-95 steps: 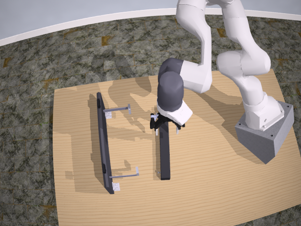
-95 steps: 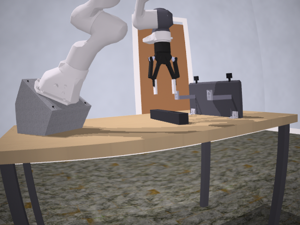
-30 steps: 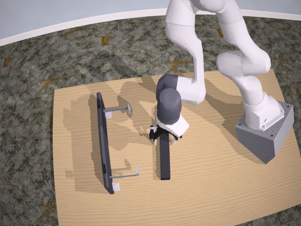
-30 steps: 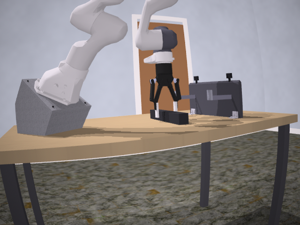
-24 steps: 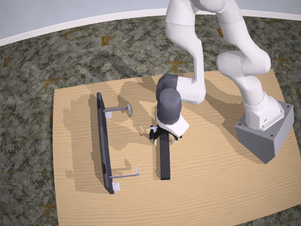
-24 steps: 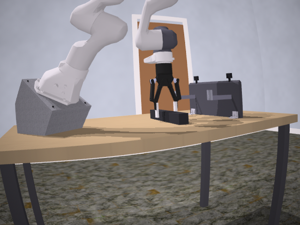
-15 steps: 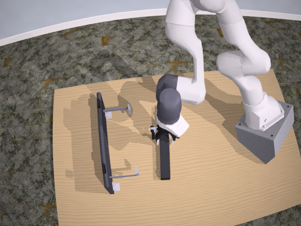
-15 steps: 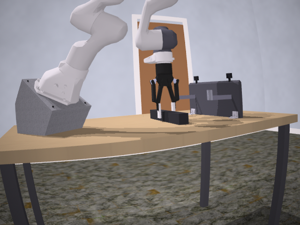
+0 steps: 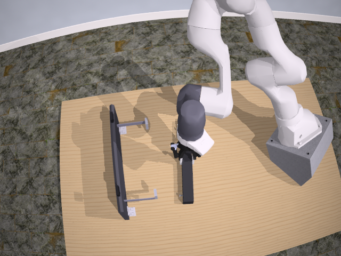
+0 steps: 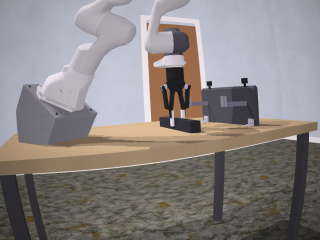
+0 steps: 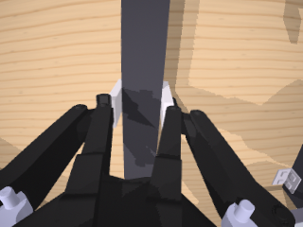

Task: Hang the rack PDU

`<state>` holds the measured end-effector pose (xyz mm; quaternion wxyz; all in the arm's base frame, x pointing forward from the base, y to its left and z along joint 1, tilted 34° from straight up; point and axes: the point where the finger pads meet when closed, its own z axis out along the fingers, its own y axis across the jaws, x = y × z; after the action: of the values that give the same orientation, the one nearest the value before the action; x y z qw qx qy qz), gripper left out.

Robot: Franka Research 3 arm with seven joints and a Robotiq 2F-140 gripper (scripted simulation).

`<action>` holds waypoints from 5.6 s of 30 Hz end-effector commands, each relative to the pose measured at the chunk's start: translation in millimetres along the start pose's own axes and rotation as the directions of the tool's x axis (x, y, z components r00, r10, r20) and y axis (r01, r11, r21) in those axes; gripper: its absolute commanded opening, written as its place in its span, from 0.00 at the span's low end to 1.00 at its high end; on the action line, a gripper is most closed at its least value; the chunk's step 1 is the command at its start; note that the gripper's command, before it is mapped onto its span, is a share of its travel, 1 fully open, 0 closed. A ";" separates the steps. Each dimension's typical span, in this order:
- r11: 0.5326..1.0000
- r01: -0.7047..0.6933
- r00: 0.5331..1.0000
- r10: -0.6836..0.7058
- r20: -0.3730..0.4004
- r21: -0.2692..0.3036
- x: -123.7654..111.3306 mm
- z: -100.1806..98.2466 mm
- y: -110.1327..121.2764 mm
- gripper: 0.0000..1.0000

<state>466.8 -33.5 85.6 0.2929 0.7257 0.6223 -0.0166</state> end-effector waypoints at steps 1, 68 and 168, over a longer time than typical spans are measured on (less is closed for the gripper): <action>1.000 -0.005 1.000 0.005 -0.002 -0.002 0.7 0.0 0.6 0.00; 1.000 -0.005 1.000 0.005 -0.002 -0.002 0.5 -93.2 0.4 0.00; 0.993 0.117 0.993 -0.117 -0.004 -0.003 12.6 -95.4 96.2 0.00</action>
<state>522.1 9.8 196.7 0.2921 0.6906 0.6606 -0.0367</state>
